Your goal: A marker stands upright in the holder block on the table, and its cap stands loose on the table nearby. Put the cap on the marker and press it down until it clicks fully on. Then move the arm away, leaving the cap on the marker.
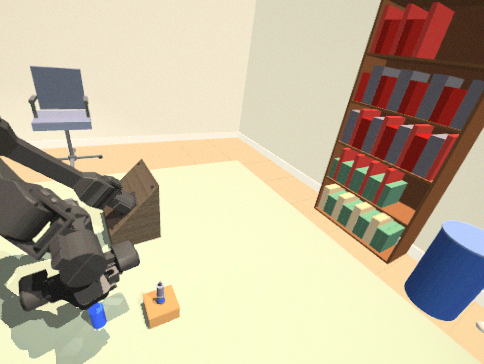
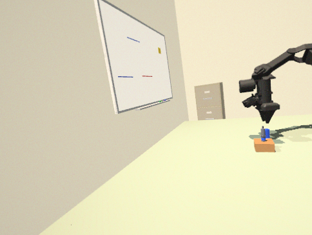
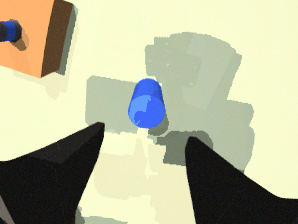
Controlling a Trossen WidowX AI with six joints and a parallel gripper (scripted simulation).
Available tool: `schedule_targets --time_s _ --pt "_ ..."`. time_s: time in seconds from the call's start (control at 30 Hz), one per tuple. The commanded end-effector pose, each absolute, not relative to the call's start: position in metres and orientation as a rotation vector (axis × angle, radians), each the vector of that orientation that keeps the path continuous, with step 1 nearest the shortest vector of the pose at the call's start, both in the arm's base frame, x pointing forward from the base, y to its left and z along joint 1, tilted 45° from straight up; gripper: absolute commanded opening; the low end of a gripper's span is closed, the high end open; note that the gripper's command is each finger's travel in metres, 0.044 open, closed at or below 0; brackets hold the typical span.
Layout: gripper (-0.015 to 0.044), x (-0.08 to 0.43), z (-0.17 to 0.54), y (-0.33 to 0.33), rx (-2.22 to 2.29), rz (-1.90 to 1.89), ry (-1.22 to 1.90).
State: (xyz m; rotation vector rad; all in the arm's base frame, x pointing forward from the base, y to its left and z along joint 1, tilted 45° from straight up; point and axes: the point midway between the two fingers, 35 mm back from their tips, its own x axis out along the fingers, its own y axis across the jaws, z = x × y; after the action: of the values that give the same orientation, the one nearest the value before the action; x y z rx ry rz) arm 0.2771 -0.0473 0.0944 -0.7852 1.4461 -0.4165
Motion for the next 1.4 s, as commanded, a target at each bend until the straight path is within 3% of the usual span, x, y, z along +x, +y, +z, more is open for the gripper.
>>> schedule_targets --time_s 0.0,1.37 --pt "0.0242 0.278 0.088 -0.054 -0.793 -0.418 1.444" --pt "0.0242 0.284 0.043 -0.097 -0.795 -0.421 1.443"
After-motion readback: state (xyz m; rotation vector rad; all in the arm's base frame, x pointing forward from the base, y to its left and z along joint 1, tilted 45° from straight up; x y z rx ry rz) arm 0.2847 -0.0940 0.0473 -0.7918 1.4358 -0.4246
